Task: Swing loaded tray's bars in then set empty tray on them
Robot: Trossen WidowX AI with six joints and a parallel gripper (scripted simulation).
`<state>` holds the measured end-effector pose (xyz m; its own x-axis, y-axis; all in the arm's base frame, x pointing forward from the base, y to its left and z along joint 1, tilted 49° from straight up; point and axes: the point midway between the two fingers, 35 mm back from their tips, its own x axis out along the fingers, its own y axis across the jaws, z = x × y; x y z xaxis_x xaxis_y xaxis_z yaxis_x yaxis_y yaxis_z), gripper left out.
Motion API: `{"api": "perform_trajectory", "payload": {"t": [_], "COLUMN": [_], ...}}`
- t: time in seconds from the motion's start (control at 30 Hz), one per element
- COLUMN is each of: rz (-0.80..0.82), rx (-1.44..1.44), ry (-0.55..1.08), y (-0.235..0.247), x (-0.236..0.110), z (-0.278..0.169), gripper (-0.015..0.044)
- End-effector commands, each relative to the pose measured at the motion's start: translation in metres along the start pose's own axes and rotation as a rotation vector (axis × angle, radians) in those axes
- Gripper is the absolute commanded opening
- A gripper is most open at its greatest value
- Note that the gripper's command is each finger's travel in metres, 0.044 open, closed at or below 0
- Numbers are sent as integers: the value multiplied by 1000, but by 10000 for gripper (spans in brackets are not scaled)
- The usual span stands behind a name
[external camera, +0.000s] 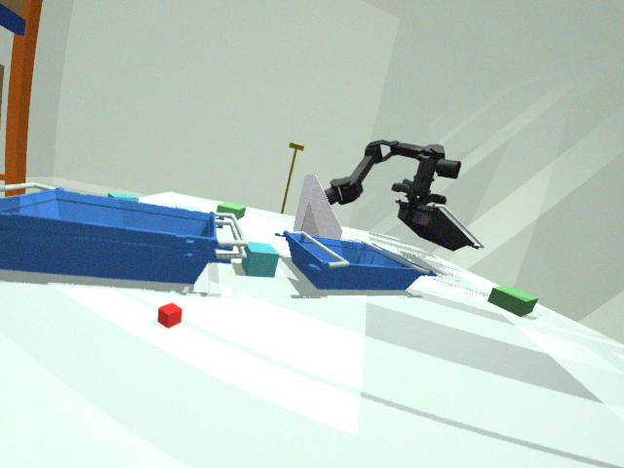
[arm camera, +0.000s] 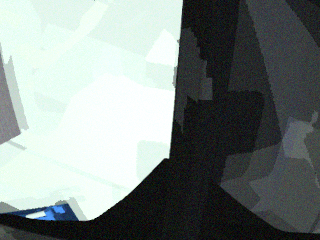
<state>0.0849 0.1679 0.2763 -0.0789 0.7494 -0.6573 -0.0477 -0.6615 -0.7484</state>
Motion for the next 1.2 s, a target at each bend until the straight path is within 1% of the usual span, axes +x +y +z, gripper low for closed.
{"api": "perform_trajectory", "payload": {"t": [0.0,0.17,0.67,1.17], "rz": [-13,-7,41,74], "rx": [-8,8,179,353], "ry": [0,3,27,43], "y": [-3,-3,7,30], "x": [-2,-1,3,3], "z": [1,-5,-57,-109], "gripper": [0,0,0,0]}}
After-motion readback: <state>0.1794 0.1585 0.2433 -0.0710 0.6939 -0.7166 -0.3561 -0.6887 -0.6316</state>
